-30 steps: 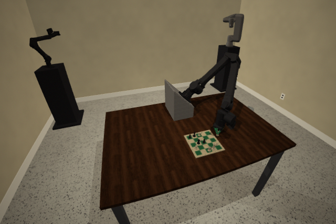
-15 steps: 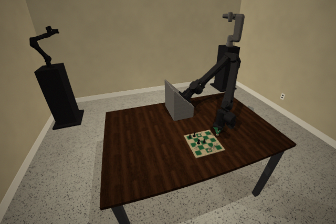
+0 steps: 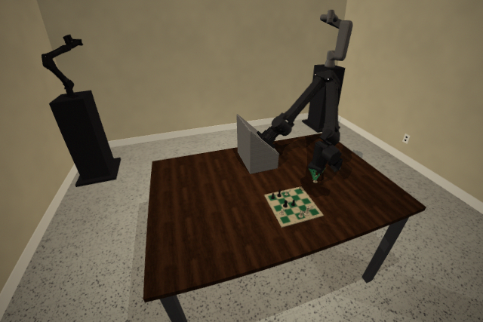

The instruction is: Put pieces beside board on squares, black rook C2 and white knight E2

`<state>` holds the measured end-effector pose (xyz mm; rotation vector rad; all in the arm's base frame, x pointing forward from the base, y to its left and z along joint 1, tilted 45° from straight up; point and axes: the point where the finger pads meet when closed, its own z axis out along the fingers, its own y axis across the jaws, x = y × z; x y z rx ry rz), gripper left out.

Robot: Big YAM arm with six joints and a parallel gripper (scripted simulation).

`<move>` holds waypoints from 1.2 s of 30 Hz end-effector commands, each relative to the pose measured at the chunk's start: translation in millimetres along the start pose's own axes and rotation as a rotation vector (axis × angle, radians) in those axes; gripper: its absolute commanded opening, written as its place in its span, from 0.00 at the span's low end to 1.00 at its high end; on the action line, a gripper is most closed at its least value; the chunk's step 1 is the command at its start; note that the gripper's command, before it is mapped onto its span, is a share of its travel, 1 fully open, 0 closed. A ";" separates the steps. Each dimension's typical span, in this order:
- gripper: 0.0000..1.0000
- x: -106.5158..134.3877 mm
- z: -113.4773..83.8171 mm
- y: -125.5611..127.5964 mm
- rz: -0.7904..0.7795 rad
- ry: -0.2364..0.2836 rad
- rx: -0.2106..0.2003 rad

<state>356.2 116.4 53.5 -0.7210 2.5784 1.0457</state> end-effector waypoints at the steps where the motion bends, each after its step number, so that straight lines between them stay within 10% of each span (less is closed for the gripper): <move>1: 0.00 -15.0 -22.9 -5.4 -0.053 -0.017 0.004; 19: 0.00 -15.2 -24.2 -22.6 -0.105 -0.004 0.004; 36: 0.00 -4.0 -30.6 -206.2 -0.782 -0.003 0.019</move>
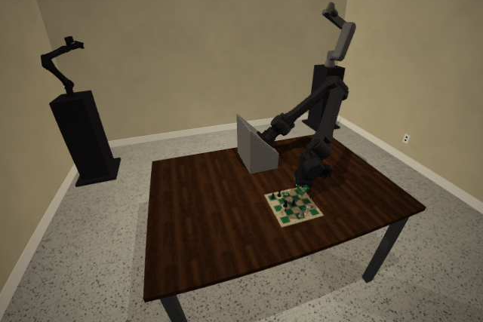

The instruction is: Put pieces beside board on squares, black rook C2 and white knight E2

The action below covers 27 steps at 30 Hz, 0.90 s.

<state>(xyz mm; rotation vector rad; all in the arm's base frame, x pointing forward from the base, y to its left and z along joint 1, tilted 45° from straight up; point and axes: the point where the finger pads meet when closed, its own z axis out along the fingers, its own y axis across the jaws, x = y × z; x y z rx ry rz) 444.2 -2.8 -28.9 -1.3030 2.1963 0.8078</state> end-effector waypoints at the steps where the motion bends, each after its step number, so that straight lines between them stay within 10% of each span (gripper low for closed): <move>1: 0.00 21.1 -7.3 -41.1 -0.279 -0.015 -0.020; 27: 0.00 31.1 20.6 -32.5 -0.410 -0.018 -0.067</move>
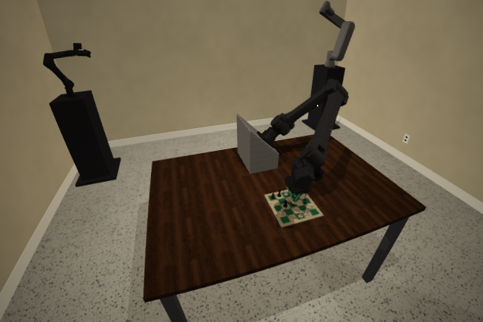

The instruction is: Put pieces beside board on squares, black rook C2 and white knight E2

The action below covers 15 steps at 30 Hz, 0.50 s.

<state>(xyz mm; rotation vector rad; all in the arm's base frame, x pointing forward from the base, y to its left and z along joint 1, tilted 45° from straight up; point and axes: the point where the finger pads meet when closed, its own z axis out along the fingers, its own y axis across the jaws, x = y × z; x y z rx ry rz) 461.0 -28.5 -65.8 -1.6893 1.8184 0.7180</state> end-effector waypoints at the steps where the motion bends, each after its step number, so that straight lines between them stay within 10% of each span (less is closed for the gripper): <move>1: 0.00 -1.5 12.3 0.4 0.001 -0.007 -0.008; 15: 0.00 -1.4 67.3 1.5 0.001 -0.007 -0.009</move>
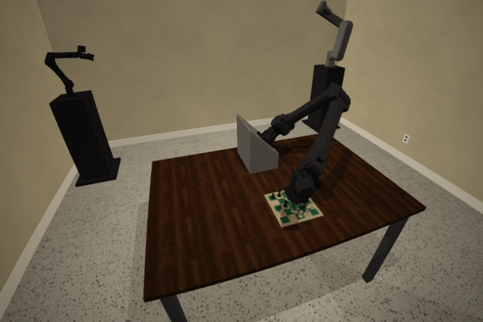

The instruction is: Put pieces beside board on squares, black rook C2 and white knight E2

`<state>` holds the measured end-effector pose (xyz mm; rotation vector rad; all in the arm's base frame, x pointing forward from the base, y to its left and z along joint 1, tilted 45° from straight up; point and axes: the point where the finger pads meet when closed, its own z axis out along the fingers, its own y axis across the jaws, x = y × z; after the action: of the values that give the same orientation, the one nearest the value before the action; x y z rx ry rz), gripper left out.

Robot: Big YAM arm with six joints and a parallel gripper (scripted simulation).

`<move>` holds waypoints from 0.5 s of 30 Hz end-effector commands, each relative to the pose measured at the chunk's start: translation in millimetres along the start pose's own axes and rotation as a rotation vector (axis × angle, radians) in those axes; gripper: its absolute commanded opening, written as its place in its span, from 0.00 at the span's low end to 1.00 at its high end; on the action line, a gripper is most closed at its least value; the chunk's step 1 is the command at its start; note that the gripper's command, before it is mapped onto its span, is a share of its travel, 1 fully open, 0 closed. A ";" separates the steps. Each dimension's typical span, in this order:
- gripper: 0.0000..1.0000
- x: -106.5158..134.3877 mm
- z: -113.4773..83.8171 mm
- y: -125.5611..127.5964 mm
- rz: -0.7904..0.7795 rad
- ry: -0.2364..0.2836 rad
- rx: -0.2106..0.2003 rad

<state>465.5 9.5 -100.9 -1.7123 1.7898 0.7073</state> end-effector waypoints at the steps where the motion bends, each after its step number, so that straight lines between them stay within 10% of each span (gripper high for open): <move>1: 0.00 0.6 15.5 3.9 0.030 -0.007 -0.008; 15: 0.00 4.1 45.1 4.0 0.038 -0.007 -0.002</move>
<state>467.0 37.5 -129.8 -1.7056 1.7997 0.7131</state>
